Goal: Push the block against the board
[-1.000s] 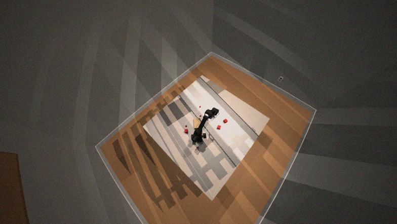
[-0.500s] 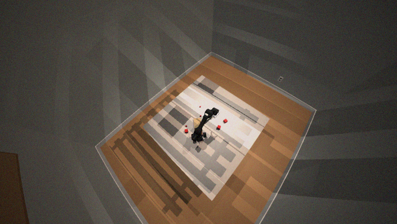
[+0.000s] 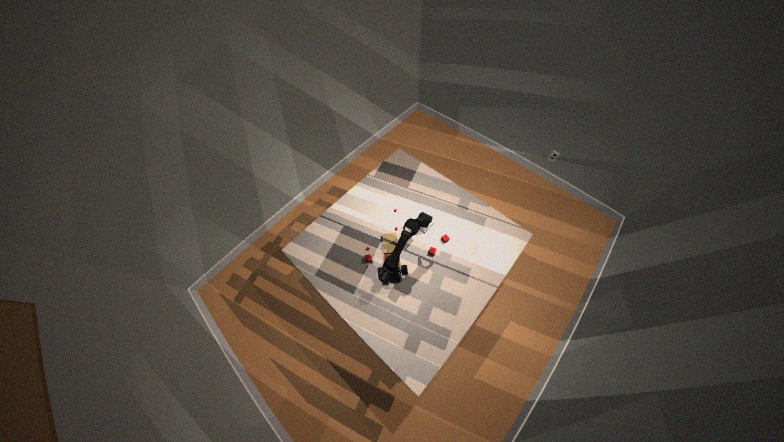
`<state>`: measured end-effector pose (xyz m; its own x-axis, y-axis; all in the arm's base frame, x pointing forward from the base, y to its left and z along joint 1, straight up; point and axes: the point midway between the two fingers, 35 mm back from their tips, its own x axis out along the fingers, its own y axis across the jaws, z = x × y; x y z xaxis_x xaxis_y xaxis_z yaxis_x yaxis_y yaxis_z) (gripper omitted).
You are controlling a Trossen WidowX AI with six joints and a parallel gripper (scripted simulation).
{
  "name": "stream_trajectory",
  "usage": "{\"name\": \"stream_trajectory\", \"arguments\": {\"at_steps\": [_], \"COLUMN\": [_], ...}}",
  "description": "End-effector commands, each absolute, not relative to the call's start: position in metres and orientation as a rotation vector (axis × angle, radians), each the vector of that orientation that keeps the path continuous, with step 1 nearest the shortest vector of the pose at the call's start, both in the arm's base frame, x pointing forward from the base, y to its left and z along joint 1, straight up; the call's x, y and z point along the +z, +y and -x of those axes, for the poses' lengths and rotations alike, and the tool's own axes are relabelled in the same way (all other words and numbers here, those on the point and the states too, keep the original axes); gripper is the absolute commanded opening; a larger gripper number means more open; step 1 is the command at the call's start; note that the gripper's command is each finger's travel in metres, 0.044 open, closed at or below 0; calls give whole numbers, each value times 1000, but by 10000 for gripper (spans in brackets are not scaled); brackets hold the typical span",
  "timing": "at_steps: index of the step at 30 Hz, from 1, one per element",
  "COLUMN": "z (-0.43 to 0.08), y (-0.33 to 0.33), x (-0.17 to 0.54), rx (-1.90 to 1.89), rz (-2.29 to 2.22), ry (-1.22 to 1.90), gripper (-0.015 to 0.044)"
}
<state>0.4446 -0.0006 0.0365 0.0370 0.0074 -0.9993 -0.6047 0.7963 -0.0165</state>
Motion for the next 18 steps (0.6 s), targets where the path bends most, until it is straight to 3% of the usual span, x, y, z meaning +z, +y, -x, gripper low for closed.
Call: {"name": "stream_trajectory", "arguments": {"at_steps": [1,13,18], "z": [-451,-460,-457], "y": [3,11,11], "x": [38,39,91], "rx": [497,502,497], "rz": [511,510,511], "ry": [1470,1471,1469], "gripper": [0,0,0]}}
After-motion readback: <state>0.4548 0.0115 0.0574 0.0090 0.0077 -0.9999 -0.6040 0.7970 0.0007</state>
